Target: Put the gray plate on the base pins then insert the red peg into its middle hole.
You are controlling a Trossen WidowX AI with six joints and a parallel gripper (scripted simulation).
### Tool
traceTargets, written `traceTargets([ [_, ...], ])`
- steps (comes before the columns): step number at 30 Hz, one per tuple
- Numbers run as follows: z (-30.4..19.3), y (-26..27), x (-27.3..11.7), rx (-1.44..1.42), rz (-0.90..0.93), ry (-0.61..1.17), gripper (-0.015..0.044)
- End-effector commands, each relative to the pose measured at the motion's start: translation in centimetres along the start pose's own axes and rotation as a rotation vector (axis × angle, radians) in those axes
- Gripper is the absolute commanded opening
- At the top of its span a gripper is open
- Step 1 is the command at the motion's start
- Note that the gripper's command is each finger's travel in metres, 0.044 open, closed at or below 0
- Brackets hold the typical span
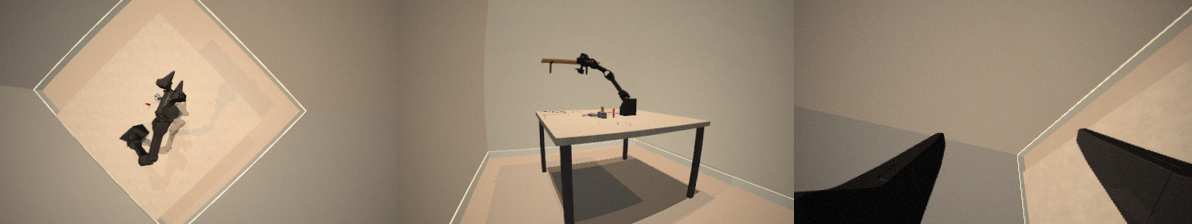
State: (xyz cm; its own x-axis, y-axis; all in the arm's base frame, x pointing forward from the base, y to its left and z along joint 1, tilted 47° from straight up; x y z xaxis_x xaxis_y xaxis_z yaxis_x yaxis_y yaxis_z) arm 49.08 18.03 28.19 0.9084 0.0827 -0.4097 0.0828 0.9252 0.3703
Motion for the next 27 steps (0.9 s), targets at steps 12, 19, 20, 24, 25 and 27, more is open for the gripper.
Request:
traceTargets([
  [12,-16.7,-9.5,3.0,0.524,-0.763,0.286,0.044],
  [19,-23.3,-14.9,0.6,0.645,-1.252,0.115,0.044],
  [20,-24.0,-15.6,0.1,0.648,-1.314,0.071,0.044],
  [24,-25.6,-17.2,-1.6,0.64,-1.446,-0.051,0.044],
  [25,-25.6,-17.2,-1.6,0.64,-1.446,-0.051,0.044],
  [27,-25.6,-17.2,-1.6,0.64,-1.446,-0.051,0.044],
])
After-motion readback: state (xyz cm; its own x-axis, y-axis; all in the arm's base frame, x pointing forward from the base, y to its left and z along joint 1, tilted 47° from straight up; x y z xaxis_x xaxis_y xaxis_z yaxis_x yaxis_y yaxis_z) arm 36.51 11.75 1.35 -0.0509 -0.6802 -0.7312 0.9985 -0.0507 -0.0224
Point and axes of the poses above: the point midway between the two fingers, 35 mm back from their tips, its own x axis out along the fingers, its own y axis across the jaws, z = x × y, the point moved 6 cm from there along -x, back along the fingers, and after that the axes turned 3 degrees about x, right-handed, at the moved point
